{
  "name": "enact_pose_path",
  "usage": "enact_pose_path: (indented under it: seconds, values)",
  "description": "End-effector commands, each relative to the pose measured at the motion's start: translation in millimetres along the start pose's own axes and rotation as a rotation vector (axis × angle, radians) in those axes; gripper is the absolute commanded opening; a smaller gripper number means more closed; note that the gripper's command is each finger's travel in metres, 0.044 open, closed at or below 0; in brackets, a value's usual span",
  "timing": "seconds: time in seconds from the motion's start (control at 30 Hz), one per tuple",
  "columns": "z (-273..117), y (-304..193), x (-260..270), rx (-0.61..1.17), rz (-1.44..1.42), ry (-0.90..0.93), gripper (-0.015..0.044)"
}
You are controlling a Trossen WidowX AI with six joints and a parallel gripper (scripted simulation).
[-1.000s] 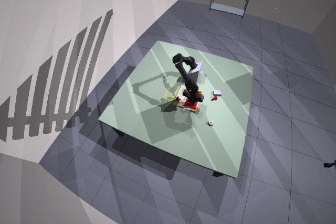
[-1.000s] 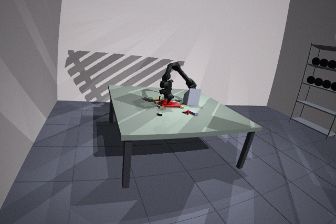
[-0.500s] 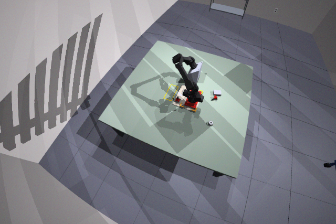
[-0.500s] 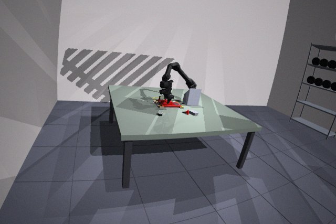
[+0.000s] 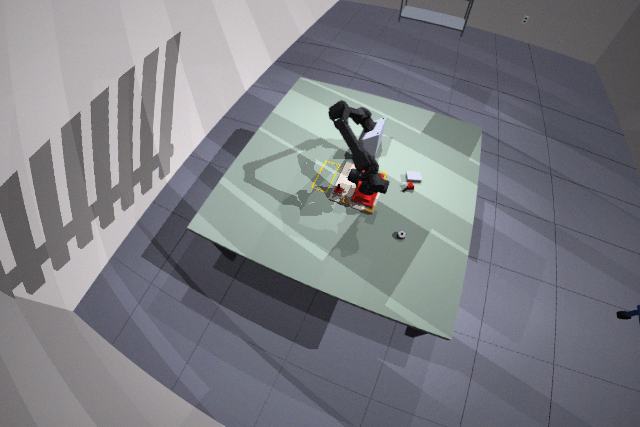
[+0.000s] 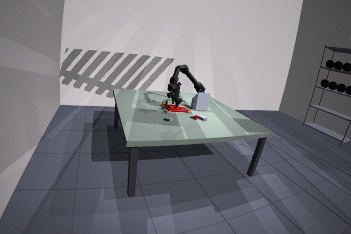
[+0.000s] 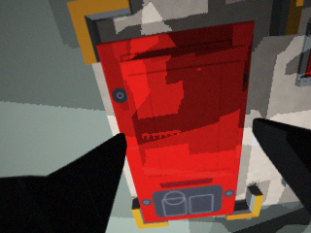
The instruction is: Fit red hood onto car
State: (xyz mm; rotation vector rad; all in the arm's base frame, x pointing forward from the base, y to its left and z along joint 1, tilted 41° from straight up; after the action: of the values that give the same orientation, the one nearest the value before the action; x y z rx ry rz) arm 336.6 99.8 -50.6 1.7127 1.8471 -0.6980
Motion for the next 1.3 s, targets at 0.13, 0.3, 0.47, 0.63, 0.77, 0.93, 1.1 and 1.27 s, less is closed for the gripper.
enact_pose_path:
  seconds: [0.13,0.3,0.47,0.63,0.77,0.93,1.1,1.27]
  values:
    - [-60.8,-3.3,-4.0,-0.046,0.01,0.043,0.044]
    - [-60.8,-3.3,-4.0,-0.046,0.01,0.043,0.044]
    - [-60.8,-3.3,-4.0,-0.046,0.01,0.043,0.044]
    - [-60.8,-3.3,-4.0,-0.046,0.01,0.043,0.044]
    - [-60.8,-3.3,-4.0,-0.046,0.01,0.043,0.044]
    - [-60.8,-3.3,-4.0,-0.046,0.01,0.043,0.044]
    - [-60.8,-3.3,-4.0,-0.046,0.01,0.043,0.044]
    - [-60.8,-3.3,-4.0,-0.046,0.01,0.043,0.044]
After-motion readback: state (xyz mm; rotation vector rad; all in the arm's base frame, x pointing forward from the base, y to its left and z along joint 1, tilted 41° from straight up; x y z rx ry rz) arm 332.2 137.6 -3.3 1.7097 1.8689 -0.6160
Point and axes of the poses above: the point midway between the two fingers, 35 mm back from their tips, its own z axis out along the fingers, its own x axis across the jaws, y = z × x, the point moved 5 cm from there along -z, back along the fingers, and after that the axes turned 2 degrees about -z, right-handed, at the moved point
